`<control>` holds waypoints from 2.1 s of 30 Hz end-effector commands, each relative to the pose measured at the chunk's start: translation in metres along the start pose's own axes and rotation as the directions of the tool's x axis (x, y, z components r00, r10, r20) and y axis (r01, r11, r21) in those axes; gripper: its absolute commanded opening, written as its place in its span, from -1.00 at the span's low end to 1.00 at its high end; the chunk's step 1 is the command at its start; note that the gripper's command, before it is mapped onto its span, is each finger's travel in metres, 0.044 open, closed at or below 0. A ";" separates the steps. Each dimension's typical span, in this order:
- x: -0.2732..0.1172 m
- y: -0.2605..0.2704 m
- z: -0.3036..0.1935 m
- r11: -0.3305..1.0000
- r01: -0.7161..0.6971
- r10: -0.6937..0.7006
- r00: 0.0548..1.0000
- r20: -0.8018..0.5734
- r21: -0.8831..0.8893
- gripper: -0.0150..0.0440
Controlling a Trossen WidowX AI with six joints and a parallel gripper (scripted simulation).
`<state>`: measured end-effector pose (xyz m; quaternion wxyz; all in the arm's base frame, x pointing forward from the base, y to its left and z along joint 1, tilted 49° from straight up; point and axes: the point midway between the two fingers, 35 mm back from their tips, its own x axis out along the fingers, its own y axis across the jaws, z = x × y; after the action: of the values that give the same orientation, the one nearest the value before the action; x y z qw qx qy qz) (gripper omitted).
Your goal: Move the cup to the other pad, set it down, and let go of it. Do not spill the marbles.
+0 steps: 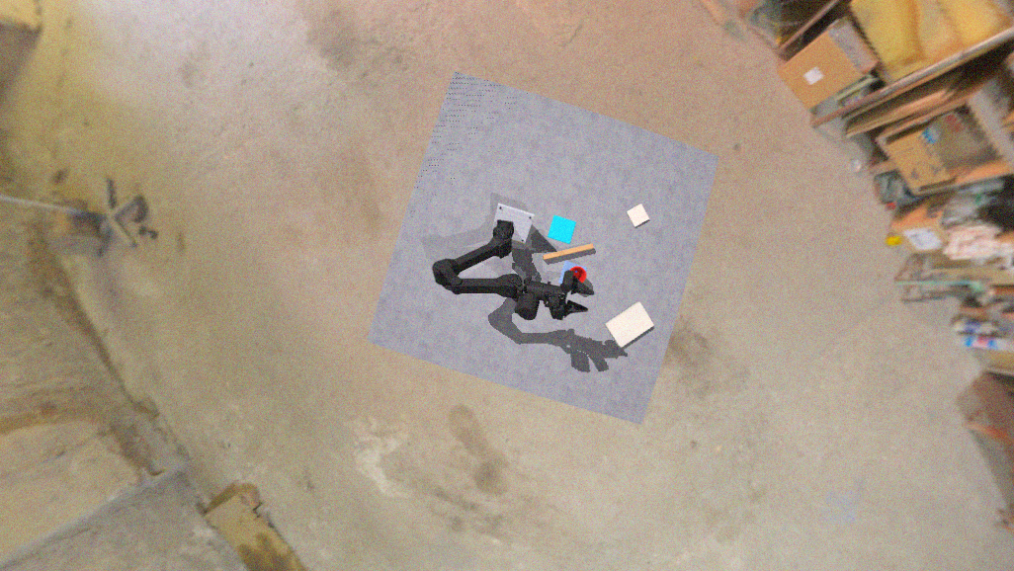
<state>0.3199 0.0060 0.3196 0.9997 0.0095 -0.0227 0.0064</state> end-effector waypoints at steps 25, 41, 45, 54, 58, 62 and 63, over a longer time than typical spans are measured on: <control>-0.025 -0.081 -0.223 0.488 -0.793 -0.746 -0.163 -0.645 -0.364 0.01; -0.023 -0.084 -0.224 0.484 -0.799 -0.750 -0.168 -0.640 -0.357 0.01; -0.024 -0.089 -0.228 0.484 -0.799 -0.749 -0.168 -0.641 -0.356 0.01; -0.025 -0.100 -0.238 0.484 -0.799 -0.749 -0.167 -0.641 -0.356 0.01; -0.026 -0.105 -0.242 0.484 -0.799 -0.749 -0.167 -0.641 -0.357 0.01; -0.027 -0.110 -0.246 0.484 -0.799 -0.749 -0.167 -0.641 -0.357 0.01; -0.027 -0.111 -0.247 0.483 -0.799 -0.749 -0.167 -0.641 -0.357 0.01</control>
<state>0.3061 -0.0971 0.0729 0.4231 -0.5066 0.7506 0.0296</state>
